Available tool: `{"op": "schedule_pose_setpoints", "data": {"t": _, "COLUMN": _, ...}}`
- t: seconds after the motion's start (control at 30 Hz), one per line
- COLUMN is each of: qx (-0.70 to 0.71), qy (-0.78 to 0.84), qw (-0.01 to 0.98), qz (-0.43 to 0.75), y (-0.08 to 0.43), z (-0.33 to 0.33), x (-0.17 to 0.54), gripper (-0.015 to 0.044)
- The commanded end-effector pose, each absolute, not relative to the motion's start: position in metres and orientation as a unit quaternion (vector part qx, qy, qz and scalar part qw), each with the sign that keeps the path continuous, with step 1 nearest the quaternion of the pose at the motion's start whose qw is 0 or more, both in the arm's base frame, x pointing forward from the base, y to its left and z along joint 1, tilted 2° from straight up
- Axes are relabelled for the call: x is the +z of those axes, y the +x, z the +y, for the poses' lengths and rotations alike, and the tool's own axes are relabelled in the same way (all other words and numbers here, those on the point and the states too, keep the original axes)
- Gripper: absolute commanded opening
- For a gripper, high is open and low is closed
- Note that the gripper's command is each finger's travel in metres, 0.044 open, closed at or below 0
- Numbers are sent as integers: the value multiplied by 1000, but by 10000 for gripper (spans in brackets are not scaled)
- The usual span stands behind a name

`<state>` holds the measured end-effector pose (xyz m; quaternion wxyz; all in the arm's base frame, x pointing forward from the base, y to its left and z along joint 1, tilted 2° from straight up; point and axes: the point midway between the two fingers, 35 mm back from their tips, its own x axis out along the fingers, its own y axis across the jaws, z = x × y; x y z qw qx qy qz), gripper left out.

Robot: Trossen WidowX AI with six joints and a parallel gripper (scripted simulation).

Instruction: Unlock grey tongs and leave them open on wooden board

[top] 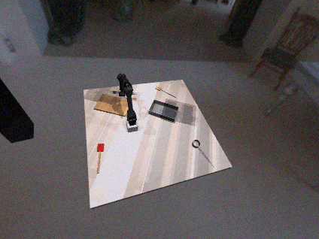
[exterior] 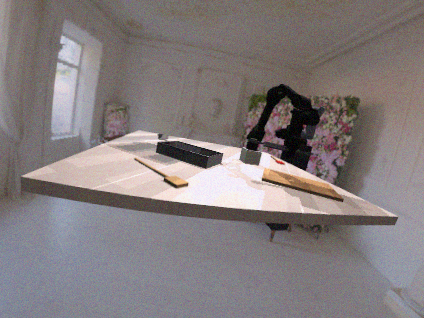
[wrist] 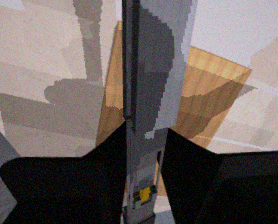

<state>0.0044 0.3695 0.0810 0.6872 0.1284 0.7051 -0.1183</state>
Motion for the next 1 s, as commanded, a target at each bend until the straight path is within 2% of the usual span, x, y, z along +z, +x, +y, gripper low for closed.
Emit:
{"op": "schedule_pose_setpoints", "data": {"t": 0.0, "qx": -135, "qy": 149, "qw": 681, "qz": 704, "y": -23, "z": 371, "x": 84, "gripper": -150}}
{"op": "schedule_pose_setpoints", "data": {"t": 0.47, "qx": -198, "qy": 206, "qw": 665, "qz": 690, "y": -105, "z": 360, "x": 86, "gripper": -150}}
{"op": "schedule_pose_setpoints", "data": {"t": 0.97, "qx": -206, "qy": 222, "qw": 634, "qz": 712, "y": -109, "z": 362, "x": 87, "gripper": -150}}
